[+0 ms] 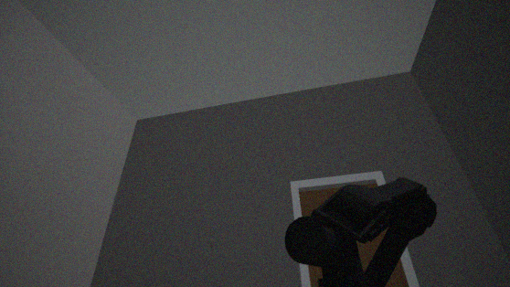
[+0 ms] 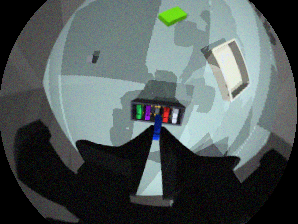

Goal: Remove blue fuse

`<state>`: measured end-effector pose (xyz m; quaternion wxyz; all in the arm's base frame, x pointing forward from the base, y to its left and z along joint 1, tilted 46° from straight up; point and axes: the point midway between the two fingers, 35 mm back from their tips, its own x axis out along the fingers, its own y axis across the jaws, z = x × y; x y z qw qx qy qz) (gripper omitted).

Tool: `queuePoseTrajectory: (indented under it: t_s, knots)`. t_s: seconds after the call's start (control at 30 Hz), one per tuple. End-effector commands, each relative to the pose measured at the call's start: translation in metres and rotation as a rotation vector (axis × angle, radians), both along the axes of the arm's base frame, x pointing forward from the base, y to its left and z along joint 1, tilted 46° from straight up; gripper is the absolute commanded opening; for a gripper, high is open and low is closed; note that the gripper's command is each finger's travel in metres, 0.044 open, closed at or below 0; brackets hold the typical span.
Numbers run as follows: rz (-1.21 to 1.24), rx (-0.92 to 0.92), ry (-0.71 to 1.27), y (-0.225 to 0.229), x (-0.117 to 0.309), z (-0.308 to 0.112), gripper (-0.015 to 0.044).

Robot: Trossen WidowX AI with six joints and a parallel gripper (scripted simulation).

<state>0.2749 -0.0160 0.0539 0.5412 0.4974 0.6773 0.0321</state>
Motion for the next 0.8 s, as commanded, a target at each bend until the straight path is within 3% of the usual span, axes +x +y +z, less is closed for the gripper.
queuePoseTrajectory:
  t_s: [0.0,0.77]
  knots:
    - [0.006,-0.007,-0.009,-0.004,0.001,0.004,0.0000]
    - [0.000,-0.033,-0.008,-0.090,0.013,-0.065,0.0000]
